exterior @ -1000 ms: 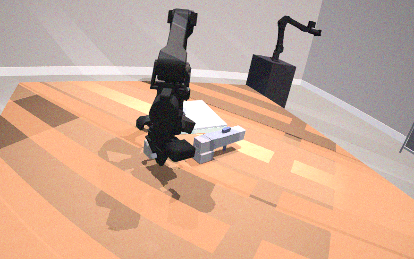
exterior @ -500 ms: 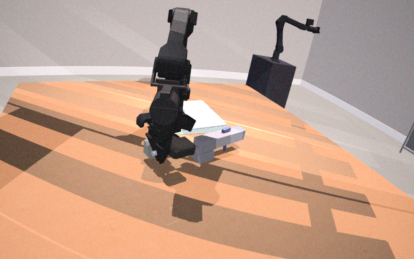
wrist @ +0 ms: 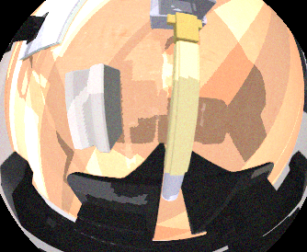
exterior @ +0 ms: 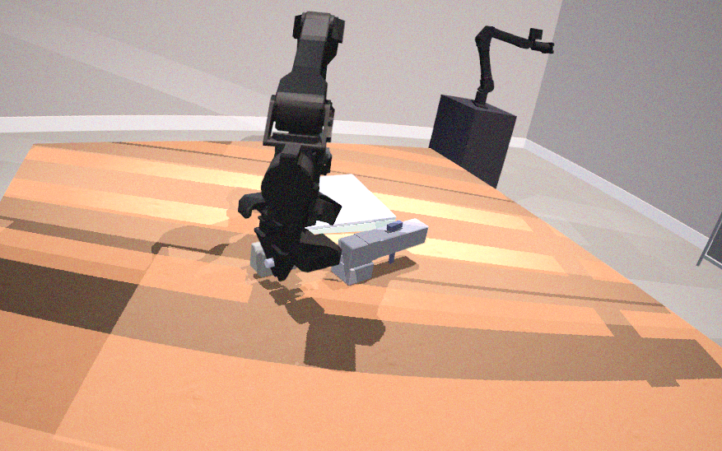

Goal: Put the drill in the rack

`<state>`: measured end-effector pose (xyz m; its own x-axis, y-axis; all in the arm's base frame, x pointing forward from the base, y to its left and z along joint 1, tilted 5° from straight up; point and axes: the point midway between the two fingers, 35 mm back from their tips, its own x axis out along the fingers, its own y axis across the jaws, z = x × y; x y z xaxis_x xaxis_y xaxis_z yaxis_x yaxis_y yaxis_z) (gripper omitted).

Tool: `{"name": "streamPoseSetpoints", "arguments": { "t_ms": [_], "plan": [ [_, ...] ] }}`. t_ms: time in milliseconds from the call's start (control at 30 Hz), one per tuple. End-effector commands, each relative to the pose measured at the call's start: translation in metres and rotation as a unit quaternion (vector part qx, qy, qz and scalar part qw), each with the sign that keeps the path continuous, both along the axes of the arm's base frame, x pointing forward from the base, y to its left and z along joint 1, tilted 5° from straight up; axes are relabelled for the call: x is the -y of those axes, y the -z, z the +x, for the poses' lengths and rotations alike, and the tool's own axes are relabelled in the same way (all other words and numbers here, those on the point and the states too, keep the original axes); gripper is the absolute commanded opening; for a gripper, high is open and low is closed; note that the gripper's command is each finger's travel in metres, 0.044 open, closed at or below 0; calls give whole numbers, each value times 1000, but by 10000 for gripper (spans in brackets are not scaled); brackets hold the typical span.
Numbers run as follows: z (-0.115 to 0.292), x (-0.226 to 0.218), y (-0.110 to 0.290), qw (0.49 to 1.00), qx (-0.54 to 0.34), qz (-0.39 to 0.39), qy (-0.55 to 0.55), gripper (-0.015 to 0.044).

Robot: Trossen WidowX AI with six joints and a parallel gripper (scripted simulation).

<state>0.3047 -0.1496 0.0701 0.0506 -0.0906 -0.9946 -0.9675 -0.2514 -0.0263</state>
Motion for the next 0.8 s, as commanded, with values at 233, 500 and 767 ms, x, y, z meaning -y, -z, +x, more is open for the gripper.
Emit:
{"name": "streamPoseSetpoints", "arguments": {
  "t_ms": [233,500,767],
  "plan": [
    [-1,-1,-5,1000,3,0,-2,0],
    [-2,-1,-8,1000,3,0,-2,0],
    [-3,-2,-10,1000,3,1,-2,0]
  ]
}}
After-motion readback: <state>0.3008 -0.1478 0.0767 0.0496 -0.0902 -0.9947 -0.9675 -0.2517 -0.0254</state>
